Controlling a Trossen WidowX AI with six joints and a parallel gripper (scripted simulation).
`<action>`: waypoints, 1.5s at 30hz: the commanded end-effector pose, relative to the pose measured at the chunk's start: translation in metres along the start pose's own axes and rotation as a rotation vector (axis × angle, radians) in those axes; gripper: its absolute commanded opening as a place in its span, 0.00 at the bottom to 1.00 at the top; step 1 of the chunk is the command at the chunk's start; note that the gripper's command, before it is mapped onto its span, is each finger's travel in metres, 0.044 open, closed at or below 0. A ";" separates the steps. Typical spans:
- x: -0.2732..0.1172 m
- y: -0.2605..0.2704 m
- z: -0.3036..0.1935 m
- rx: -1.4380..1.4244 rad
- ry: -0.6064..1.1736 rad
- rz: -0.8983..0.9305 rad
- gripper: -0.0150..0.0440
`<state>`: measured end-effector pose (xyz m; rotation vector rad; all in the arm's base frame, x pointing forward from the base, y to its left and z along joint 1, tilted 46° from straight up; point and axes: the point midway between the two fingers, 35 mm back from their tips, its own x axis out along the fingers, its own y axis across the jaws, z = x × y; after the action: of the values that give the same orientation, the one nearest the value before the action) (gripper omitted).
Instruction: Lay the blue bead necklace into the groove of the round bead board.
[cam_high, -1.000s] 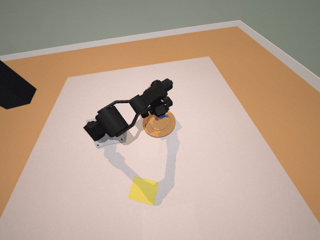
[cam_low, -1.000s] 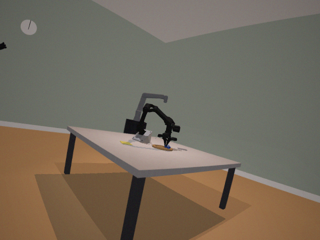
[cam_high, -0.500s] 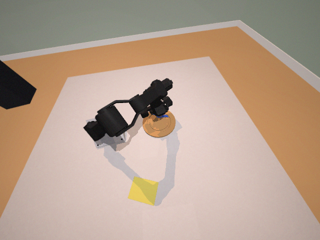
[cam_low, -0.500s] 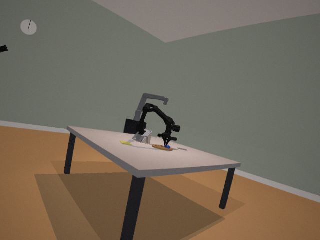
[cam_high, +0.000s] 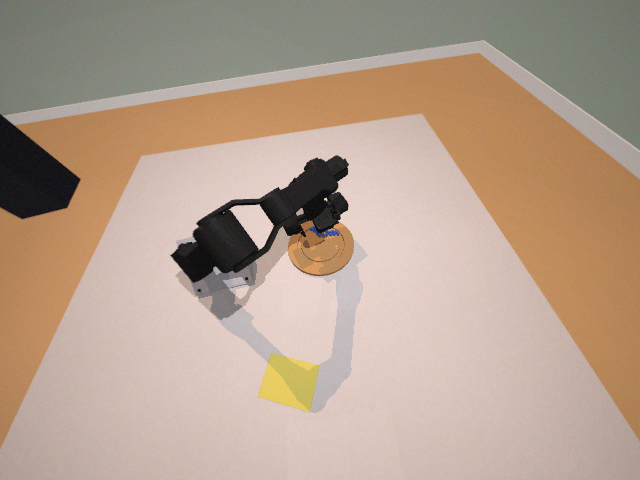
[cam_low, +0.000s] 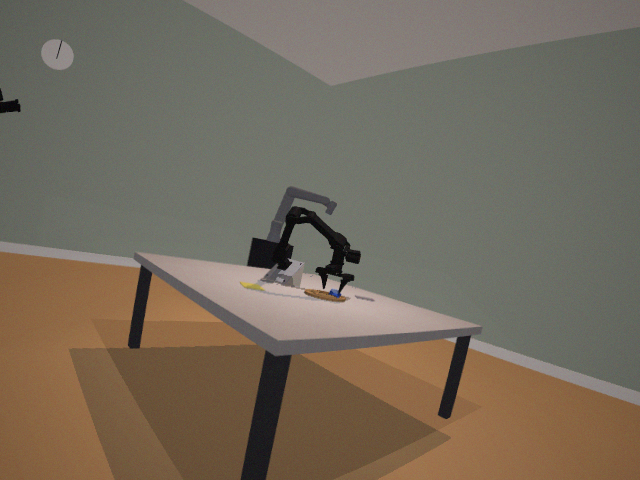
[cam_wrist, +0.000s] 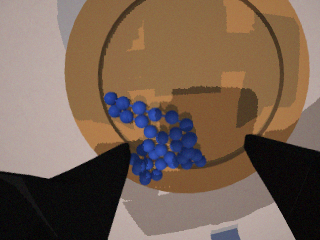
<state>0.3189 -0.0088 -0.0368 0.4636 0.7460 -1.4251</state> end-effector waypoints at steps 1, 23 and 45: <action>0.000 0.000 0.000 0.003 0.000 -0.001 1.00; -0.023 0.023 -0.028 0.239 0.003 0.000 0.78; -0.014 0.028 -0.031 0.274 0.007 0.010 0.78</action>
<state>0.3407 0.0285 -0.0498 0.6858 0.5544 -1.5243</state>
